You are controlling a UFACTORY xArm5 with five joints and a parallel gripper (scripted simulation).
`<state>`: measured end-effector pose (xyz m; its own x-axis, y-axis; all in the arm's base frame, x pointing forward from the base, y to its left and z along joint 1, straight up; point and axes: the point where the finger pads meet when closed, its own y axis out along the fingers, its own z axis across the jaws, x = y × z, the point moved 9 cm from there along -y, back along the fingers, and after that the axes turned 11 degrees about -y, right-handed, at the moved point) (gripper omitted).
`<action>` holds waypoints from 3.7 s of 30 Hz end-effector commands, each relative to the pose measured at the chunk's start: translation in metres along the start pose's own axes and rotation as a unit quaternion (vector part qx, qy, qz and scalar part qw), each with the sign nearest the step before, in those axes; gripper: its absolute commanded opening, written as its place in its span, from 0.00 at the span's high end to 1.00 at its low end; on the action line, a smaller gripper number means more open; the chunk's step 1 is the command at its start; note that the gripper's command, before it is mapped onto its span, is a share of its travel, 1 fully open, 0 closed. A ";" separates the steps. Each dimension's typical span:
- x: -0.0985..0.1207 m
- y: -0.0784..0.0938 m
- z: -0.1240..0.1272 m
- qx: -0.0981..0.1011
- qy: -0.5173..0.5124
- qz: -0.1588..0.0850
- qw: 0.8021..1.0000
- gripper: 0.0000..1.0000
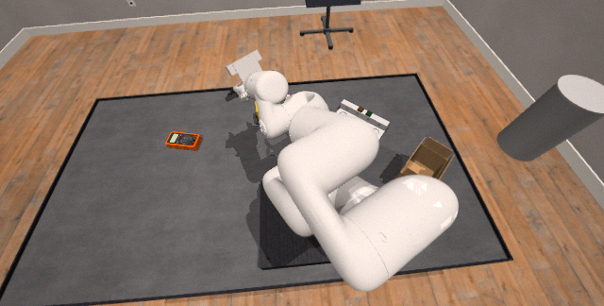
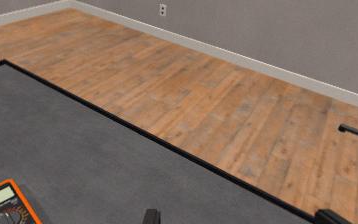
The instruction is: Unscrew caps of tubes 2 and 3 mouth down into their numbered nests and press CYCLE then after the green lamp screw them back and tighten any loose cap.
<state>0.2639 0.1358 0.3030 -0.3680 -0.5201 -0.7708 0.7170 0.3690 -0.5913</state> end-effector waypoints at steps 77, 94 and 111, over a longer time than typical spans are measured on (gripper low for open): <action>0.003 0.031 0.186 -0.006 0.221 -0.423 0.879 0.54; 0.122 0.050 0.220 -0.063 0.111 -0.421 0.898 0.54; 0.148 0.055 0.228 -0.120 0.000 -0.411 0.904 0.54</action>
<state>0.3831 -0.0933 0.2099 -0.7453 -0.6662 -0.0266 0.0455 -0.0111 -0.9989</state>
